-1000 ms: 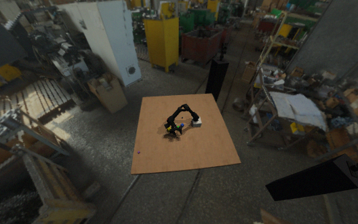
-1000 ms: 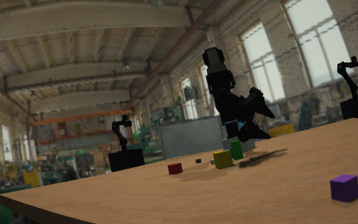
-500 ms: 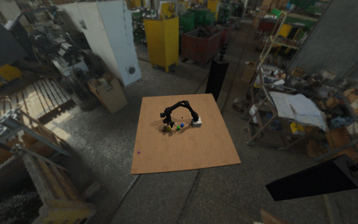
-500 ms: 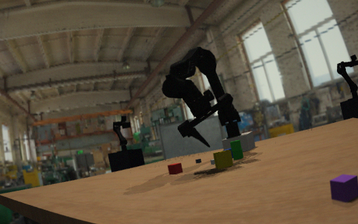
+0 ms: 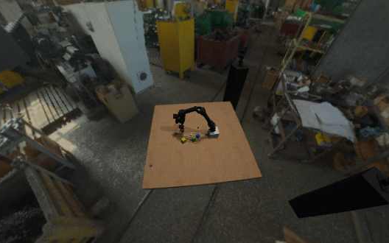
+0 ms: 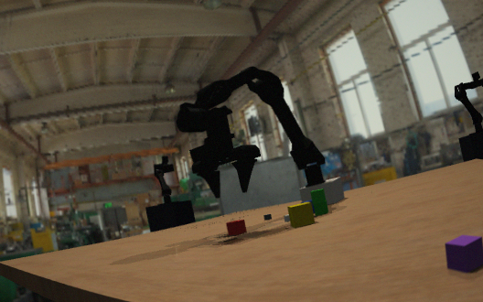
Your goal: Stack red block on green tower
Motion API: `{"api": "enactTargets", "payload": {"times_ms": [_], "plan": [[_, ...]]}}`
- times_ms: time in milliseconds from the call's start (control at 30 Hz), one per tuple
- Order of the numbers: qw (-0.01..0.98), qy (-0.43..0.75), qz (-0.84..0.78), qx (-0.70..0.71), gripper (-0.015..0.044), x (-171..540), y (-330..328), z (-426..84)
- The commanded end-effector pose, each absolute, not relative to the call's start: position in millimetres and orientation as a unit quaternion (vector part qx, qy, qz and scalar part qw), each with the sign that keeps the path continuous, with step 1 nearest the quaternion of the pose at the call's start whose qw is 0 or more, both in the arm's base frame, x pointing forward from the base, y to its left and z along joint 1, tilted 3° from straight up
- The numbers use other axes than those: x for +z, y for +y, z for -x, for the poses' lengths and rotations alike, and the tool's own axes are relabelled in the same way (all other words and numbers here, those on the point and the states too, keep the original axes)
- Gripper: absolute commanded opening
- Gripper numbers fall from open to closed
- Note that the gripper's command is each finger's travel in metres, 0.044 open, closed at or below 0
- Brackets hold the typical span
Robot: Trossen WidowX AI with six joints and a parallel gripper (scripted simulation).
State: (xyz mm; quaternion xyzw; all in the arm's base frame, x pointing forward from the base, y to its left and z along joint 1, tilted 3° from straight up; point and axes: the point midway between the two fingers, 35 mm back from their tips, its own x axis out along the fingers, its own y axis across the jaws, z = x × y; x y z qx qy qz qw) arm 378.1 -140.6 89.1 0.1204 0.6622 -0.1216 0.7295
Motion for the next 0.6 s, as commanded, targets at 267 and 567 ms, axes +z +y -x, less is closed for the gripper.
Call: {"api": "enactTargets", "payload": {"times_ms": [267, 567], "plan": [[0.725, 0.665, -0.122, -0.131, 0.044, 46.7, -142.9, -381.6], [0.725, 0.665, -0.122, -0.131, 0.044, 40.0, -143.6, -383.1]]}}
